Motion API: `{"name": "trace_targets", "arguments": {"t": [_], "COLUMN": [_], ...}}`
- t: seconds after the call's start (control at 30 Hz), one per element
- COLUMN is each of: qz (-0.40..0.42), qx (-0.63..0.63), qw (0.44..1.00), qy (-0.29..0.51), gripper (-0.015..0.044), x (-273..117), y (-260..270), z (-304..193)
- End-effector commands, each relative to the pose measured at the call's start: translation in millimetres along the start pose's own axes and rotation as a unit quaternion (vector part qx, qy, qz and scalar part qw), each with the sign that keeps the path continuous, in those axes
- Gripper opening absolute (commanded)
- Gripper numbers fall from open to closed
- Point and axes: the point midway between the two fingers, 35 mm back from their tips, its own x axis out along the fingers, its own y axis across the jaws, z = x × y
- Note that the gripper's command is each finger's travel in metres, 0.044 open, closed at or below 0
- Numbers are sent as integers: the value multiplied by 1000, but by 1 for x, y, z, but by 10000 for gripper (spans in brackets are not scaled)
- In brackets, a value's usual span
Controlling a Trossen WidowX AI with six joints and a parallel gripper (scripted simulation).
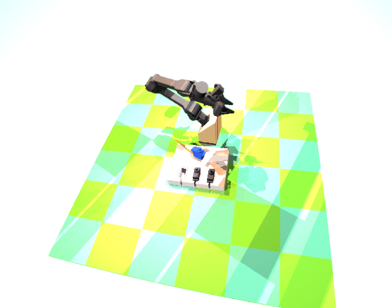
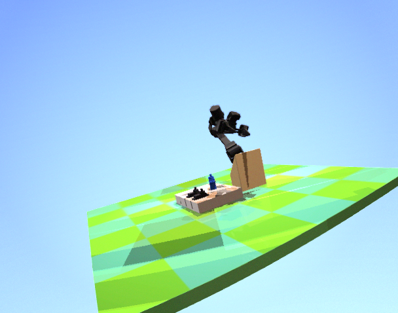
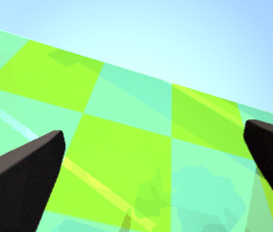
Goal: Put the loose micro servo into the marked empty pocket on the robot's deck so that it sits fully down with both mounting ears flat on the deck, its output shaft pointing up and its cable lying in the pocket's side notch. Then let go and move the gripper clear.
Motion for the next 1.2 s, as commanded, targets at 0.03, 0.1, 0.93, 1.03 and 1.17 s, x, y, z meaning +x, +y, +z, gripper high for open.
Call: {"name": "trace_targets", "arguments": {"t": [0.03,0.1,0.93,1.03,1.17], "qz": [-8,-12,-91,-104,-123], "qx": [87,120,504,545,596], "qw": [996,992,848,819,778], "qy": [27,36,137,146,157], "gripper": [440,440,440,440,440], "x": [0,0,-8,-9,-12], "y": [-8,-10,-33,-35,-38], "z": [-10,-14,-64,-70,-78]}}
